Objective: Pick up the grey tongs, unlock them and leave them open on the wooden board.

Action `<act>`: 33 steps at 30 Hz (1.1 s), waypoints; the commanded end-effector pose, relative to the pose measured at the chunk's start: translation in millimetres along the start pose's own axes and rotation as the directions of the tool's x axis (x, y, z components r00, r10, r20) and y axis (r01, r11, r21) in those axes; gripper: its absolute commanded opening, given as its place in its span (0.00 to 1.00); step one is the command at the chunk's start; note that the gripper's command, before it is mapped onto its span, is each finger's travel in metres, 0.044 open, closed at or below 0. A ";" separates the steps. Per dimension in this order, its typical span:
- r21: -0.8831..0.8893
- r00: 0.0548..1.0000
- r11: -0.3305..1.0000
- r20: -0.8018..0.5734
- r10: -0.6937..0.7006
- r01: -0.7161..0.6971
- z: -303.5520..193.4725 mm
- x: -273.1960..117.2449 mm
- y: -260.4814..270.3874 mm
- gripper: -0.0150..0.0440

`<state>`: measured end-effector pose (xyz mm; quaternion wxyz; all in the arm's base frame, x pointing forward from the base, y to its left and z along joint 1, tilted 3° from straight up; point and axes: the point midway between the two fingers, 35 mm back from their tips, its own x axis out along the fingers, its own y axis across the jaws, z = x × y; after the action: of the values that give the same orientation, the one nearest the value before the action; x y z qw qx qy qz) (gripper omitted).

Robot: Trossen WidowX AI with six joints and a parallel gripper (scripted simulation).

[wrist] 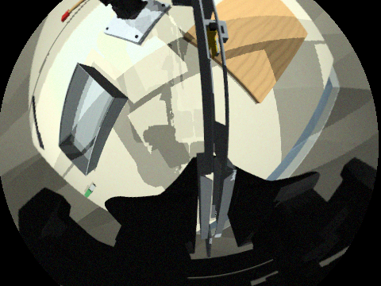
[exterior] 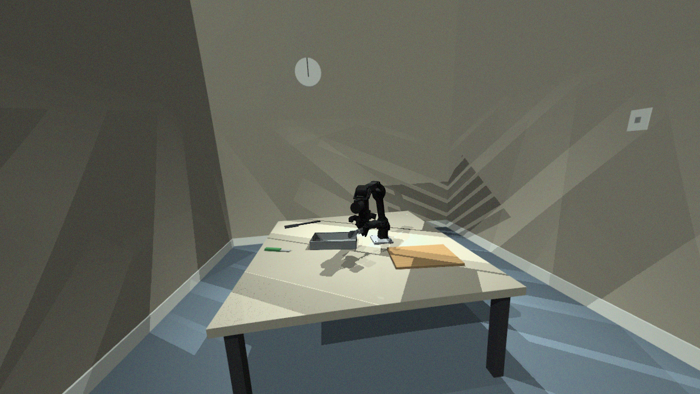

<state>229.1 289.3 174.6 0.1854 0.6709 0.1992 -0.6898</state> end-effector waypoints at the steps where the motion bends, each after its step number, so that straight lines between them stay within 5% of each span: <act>1: -0.016 1.000 1.000 0.003 -0.005 0.005 1.7 -0.6 -3.6 0.00; 33: 0.406 1.000 0.914 0.006 -0.021 0.017 115.0 -4.1 -157.9 0.00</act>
<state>71.7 360.5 180.9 0.0584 0.6903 0.0719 -0.7176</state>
